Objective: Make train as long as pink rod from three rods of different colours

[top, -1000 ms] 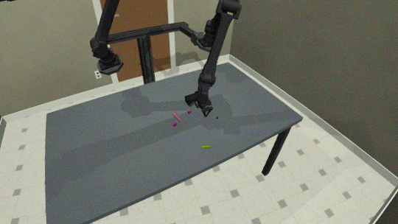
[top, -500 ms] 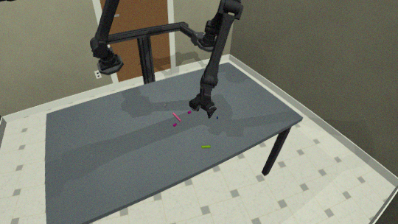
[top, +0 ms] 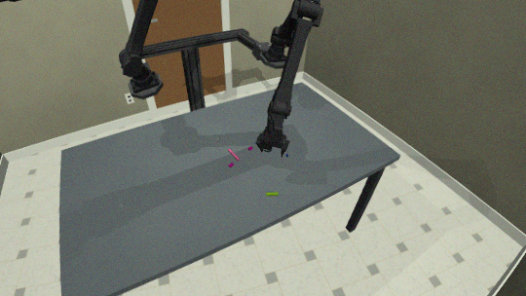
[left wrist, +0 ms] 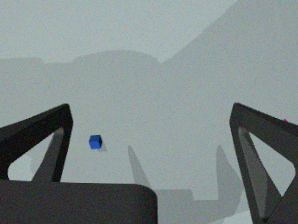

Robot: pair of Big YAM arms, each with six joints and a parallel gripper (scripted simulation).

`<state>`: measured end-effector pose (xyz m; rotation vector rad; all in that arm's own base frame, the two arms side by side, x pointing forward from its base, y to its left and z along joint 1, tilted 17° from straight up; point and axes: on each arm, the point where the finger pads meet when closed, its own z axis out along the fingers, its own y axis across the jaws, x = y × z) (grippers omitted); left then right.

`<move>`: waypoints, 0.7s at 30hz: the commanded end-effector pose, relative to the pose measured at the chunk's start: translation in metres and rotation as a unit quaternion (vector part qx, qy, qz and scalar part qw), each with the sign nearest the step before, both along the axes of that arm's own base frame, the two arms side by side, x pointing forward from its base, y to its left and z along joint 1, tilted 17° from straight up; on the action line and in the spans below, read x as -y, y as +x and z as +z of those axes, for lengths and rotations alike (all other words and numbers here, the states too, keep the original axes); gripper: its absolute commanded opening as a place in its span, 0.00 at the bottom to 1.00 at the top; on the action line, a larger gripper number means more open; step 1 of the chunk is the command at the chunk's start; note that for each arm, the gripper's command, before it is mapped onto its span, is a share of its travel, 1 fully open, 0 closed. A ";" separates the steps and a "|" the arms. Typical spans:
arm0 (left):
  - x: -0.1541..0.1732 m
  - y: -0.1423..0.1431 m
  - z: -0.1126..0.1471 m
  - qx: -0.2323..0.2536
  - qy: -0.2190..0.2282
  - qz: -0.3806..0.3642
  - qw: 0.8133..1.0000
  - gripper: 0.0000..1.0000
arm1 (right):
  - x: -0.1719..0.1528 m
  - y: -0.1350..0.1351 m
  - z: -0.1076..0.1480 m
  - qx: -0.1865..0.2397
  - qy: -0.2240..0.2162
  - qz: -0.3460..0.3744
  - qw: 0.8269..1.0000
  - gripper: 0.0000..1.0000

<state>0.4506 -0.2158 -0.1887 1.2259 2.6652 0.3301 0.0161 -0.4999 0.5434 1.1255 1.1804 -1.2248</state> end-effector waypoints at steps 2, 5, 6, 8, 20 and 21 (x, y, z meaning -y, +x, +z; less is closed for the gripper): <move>-0.002 0.011 0.001 0.005 -0.017 0.068 0.998 1.00 | -0.009 -0.011 0.023 0.007 -0.031 -0.011 0.999 1.00; -0.003 0.016 0.001 0.011 -0.032 0.127 0.991 1.00 | -0.009 -0.011 0.023 0.007 -0.031 -0.011 0.999 1.00; -0.003 0.018 0.003 0.014 -0.036 0.140 0.989 1.00 | -0.009 -0.011 0.023 0.007 -0.031 -0.011 0.999 1.00; -0.002 0.021 0.004 0.018 -0.044 0.166 0.985 1.00 | -0.009 -0.011 0.023 0.007 -0.031 -0.011 0.999 1.00; -0.006 0.037 0.006 0.036 -0.083 0.317 0.944 1.00 | -0.009 -0.011 0.023 0.007 -0.031 -0.011 0.999 1.00; -0.005 0.038 0.007 0.038 -0.087 0.329 0.940 1.00 | -0.009 -0.011 0.023 0.007 -0.031 -0.011 0.999 1.00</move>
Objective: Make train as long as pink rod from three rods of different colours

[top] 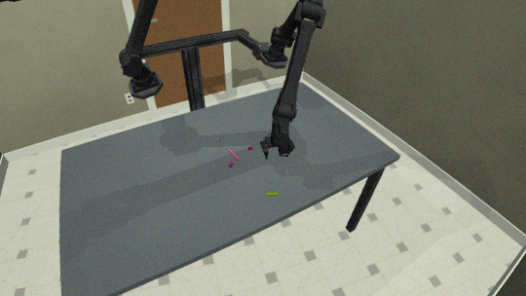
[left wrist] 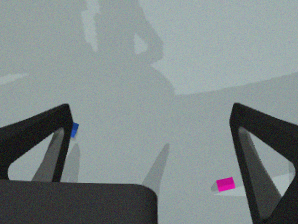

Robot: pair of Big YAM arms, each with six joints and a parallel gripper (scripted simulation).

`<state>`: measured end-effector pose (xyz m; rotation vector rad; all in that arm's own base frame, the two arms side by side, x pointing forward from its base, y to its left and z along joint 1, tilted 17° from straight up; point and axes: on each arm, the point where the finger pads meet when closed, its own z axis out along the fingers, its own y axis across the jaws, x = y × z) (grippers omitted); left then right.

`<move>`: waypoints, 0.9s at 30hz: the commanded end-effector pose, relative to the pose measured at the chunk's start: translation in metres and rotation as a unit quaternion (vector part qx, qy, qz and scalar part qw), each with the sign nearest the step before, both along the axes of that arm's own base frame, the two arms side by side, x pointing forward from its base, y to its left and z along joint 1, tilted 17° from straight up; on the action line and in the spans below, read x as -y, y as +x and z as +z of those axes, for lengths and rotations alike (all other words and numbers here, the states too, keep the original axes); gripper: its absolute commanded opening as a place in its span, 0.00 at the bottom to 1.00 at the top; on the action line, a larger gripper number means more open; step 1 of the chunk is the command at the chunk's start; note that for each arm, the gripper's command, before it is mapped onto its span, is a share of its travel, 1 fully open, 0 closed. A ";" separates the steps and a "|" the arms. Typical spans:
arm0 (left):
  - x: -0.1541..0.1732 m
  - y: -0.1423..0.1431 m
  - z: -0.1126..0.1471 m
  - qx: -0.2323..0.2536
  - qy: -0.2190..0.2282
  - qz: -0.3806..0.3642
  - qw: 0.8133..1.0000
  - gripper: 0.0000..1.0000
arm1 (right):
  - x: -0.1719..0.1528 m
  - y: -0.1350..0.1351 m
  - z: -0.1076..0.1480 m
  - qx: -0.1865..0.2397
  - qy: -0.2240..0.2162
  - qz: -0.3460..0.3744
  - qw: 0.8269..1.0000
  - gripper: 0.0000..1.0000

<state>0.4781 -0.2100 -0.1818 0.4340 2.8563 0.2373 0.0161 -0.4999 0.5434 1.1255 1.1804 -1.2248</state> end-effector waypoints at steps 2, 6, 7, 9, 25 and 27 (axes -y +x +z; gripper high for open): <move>0.000 0.015 0.003 0.010 -0.025 0.094 0.995 1.00 | -0.009 -0.011 0.023 0.007 -0.031 -0.011 0.999 1.00; -0.003 0.019 0.002 0.014 -0.038 0.147 0.988 1.00 | -0.009 -0.011 0.023 0.007 -0.031 -0.011 0.999 1.00; -0.003 0.021 0.003 0.017 -0.042 0.160 0.986 1.00 | -0.009 -0.011 0.023 0.007 -0.031 -0.011 0.999 1.00; -0.003 0.024 0.005 0.021 -0.050 0.186 0.981 1.00 | -0.009 -0.011 0.023 0.007 -0.031 -0.011 0.999 1.00; -0.008 0.046 0.012 0.047 -0.103 0.384 0.916 1.00 | -0.009 -0.011 0.023 0.007 -0.031 -0.011 0.999 1.00; -0.009 0.049 0.013 0.050 -0.110 0.408 0.905 1.00 | -0.009 -0.011 0.023 0.007 -0.031 -0.011 0.999 1.00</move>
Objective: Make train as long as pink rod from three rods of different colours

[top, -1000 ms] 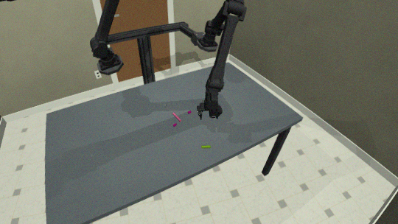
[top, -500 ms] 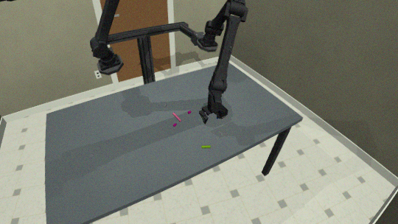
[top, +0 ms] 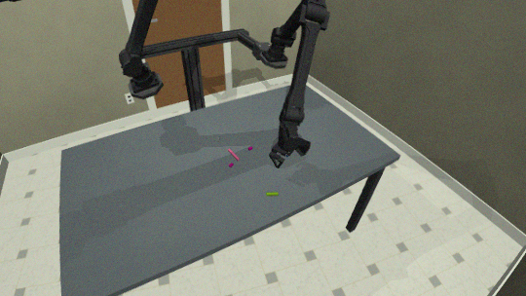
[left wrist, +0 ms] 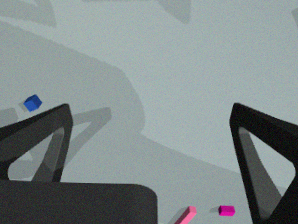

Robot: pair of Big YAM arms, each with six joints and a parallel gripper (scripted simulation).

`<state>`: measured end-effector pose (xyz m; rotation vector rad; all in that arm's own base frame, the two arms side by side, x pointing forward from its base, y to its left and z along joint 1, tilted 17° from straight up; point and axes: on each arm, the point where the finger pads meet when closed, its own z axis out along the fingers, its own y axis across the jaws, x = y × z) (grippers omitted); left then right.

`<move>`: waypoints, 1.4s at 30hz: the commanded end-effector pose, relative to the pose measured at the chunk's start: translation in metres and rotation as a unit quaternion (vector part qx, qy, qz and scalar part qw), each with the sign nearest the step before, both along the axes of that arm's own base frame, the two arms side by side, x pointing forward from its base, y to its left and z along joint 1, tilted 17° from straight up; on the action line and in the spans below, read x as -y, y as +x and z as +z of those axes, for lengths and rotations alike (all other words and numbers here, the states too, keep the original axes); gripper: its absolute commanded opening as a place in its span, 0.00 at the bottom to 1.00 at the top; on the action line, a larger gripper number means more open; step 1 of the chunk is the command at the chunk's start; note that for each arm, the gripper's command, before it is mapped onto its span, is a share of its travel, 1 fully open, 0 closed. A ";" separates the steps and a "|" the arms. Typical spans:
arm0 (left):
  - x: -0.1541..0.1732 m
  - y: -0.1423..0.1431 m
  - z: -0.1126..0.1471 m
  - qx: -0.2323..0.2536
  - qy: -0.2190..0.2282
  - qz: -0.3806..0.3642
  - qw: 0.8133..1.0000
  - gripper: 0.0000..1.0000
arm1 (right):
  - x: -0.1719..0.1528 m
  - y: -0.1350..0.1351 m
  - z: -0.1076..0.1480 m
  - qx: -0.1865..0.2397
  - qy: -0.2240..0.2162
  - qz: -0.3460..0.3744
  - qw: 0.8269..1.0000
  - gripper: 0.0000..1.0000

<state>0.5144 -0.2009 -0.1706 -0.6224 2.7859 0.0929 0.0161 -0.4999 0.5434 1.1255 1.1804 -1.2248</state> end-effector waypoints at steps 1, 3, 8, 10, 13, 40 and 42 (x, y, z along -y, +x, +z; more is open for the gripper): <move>0.000 0.013 0.002 0.008 -0.022 0.080 0.996 1.00 | -0.009 -0.011 0.023 0.007 -0.031 -0.011 0.999 1.00; -0.002 0.017 0.004 0.013 -0.029 0.107 0.994 1.00 | -0.009 -0.011 0.023 0.007 -0.031 -0.011 0.999 1.00; -0.004 0.023 0.005 0.019 -0.044 0.166 0.985 1.00 | -0.009 -0.011 0.023 0.007 -0.031 -0.011 0.999 1.00; -0.005 0.027 0.010 0.025 -0.053 0.192 0.980 1.00 | -0.009 -0.011 0.023 0.007 -0.031 -0.011 0.999 1.00; -0.006 0.029 0.008 0.028 -0.062 0.231 0.971 1.00 | -0.009 -0.011 0.023 0.007 -0.031 -0.011 0.999 1.00; -0.015 0.060 0.022 0.066 -0.140 0.507 0.848 1.00 | -0.009 -0.011 0.023 0.007 -0.031 -0.011 0.999 1.00; -0.018 0.061 0.022 0.067 -0.141 0.514 0.844 1.00 | -0.009 -0.011 0.023 0.007 -0.031 -0.011 0.999 1.00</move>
